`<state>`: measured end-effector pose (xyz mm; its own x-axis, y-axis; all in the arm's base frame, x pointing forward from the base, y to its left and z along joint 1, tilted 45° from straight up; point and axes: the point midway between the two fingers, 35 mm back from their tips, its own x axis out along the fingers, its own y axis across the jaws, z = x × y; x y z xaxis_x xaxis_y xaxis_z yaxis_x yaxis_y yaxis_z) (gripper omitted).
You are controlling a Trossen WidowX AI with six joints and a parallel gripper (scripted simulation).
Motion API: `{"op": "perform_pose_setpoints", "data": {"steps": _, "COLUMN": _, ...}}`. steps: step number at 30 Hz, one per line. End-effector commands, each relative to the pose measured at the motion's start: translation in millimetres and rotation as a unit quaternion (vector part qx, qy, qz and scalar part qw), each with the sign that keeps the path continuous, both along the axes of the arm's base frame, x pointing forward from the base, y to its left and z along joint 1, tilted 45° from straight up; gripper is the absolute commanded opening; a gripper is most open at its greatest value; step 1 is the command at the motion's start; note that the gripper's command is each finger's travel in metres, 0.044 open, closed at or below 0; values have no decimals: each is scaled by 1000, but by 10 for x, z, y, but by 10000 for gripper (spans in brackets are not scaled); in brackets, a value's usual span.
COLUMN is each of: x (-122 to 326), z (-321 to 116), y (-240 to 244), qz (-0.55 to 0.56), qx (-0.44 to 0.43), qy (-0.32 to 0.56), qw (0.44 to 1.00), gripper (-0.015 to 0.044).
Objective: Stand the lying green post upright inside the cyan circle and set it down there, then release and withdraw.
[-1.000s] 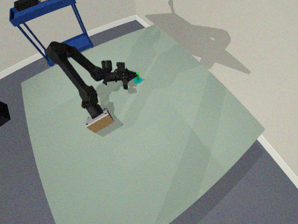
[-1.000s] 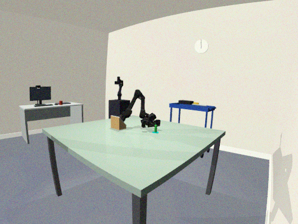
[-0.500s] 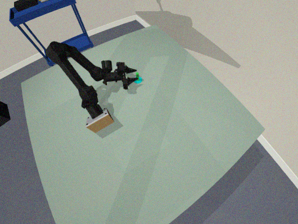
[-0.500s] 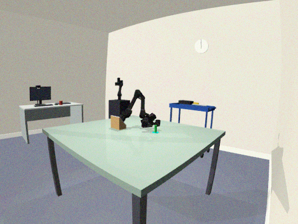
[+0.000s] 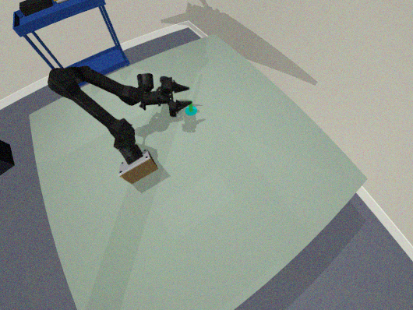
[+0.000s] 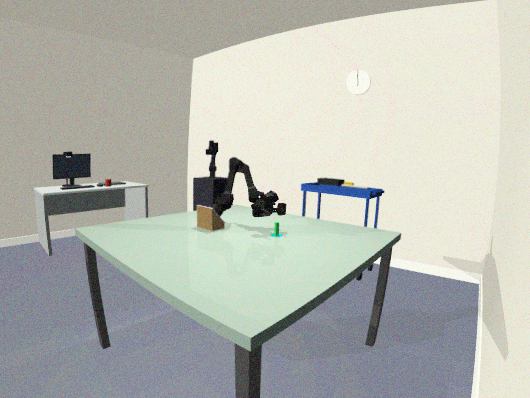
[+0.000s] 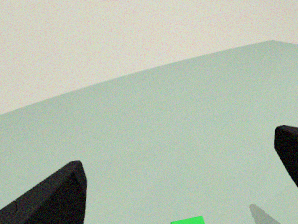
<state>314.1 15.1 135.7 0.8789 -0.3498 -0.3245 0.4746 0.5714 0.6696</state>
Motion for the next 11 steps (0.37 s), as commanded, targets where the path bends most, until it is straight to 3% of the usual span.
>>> {"op": "perform_pose_setpoints", "data": {"steps": 1, "x": -27, "z": 149, "y": -123, "qz": 2, "qx": -2, "qy": -2, "qw": 1000, "gripper": 400}}
{"op": "perform_pose_setpoints", "data": {"steps": 7, "x": -78, "z": 270, "y": -249, "qz": 4, "qx": -5, "qy": 0, "qw": 1000, "gripper": 400}}
{"op": "perform_pose_setpoints", "data": {"steps": 11, "x": 51, "z": 202, "y": -270, "qz": 37, "qx": -25, "qy": 72, "qw": 996, "gripper": 400}}
